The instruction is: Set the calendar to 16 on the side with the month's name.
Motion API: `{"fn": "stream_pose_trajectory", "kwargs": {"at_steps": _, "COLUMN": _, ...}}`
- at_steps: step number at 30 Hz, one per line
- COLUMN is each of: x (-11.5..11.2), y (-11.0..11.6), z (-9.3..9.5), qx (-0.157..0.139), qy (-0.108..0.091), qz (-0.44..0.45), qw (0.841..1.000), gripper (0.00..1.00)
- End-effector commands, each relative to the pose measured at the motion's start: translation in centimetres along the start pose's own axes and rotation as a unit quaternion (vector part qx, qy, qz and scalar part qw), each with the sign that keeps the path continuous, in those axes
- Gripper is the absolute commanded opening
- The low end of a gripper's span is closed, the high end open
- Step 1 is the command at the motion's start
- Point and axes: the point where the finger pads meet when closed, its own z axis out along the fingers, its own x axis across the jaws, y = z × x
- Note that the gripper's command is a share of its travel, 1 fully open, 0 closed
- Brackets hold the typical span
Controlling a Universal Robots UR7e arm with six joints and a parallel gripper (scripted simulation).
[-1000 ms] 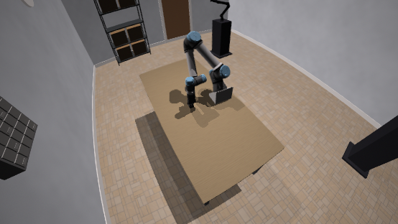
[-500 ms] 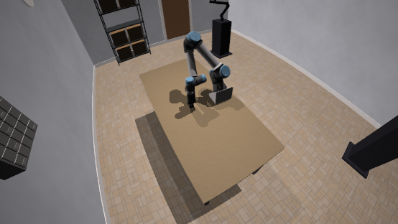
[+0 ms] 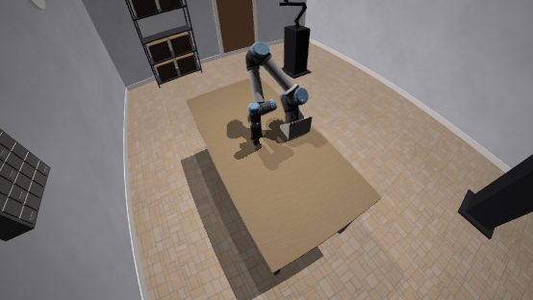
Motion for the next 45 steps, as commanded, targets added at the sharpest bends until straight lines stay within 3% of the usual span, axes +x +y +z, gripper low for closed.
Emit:
{"fn": "stream_pose_trajectory", "kwargs": {"at_steps": 1, "x": -0.02, "y": 0.0, "z": -0.03, "qx": 0.0, "qy": 0.0, "qz": 0.0, "qw": 1.0, "gripper": 0.57}}
{"fn": "stream_pose_trajectory", "kwargs": {"at_steps": 13, "x": -0.02, "y": 0.0, "z": -0.03, "qx": 0.0, "qy": 0.0, "qz": 0.0, "qw": 1.0, "gripper": 0.57}}
{"fn": "stream_pose_trajectory", "kwargs": {"at_steps": 14, "x": -0.02, "y": 0.0, "z": -0.03, "qx": 0.0, "qy": 0.0, "qz": 0.0, "qw": 1.0, "gripper": 0.63}}
{"fn": "stream_pose_trajectory", "kwargs": {"at_steps": 22, "x": -0.02, "y": 0.0, "z": -0.03, "qx": 0.0, "qy": 0.0, "qz": 0.0, "qw": 1.0, "gripper": 0.75}}
{"fn": "stream_pose_trajectory", "kwargs": {"at_steps": 23, "x": -0.02, "y": 0.0, "z": -0.03, "qx": 0.0, "qy": 0.0, "qz": 0.0, "qw": 1.0, "gripper": 0.81}}
{"fn": "stream_pose_trajectory", "kwargs": {"at_steps": 27, "x": -0.02, "y": 0.0, "z": -0.03, "qx": 0.0, "qy": 0.0, "qz": 0.0, "qw": 1.0, "gripper": 0.81}}
{"fn": "stream_pose_trajectory", "kwargs": {"at_steps": 28, "x": -0.02, "y": 0.0, "z": -0.03, "qx": 0.0, "qy": 0.0, "qz": 0.0, "qw": 1.0, "gripper": 0.87}}
{"fn": "stream_pose_trajectory", "kwargs": {"at_steps": 45, "x": -0.03, "y": 0.0, "z": -0.3, "qx": 0.0, "qy": 0.0, "qz": 0.0, "qw": 1.0, "gripper": 0.87}}
